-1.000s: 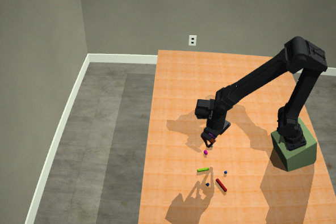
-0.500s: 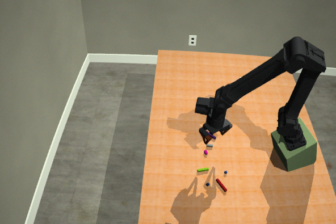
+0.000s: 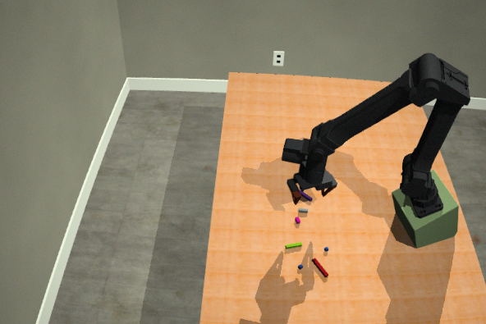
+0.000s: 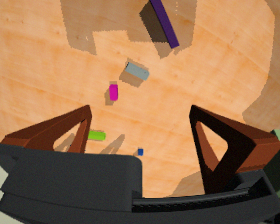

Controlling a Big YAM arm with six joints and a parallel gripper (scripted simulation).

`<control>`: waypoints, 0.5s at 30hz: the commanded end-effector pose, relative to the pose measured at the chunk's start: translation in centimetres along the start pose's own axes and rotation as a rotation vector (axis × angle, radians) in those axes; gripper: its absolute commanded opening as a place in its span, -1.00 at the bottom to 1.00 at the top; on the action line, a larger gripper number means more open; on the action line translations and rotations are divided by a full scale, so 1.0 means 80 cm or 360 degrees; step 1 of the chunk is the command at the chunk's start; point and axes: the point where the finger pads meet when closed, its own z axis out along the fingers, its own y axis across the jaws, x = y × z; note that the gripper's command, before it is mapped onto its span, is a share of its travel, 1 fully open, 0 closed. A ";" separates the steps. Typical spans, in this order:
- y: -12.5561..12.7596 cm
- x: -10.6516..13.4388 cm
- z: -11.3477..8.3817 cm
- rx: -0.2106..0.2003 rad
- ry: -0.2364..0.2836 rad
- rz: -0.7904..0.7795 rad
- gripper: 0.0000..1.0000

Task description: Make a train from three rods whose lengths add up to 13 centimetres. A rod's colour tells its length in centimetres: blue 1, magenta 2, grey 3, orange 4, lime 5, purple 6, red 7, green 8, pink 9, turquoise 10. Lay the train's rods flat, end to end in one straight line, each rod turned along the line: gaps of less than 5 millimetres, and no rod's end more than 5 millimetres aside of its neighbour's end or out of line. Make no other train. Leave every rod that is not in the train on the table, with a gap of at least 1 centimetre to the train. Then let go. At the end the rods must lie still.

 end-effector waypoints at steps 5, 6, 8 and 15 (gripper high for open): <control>0.013 -0.026 -0.007 -0.0025 -0.0027 0.0331 1.00; 0.013 -0.026 -0.007 -0.0025 -0.0028 0.0331 1.00; 0.012 -0.026 -0.006 -0.0022 -0.0030 0.0332 1.00; 0.007 -0.028 -0.005 -0.0017 -0.0025 0.0489 1.00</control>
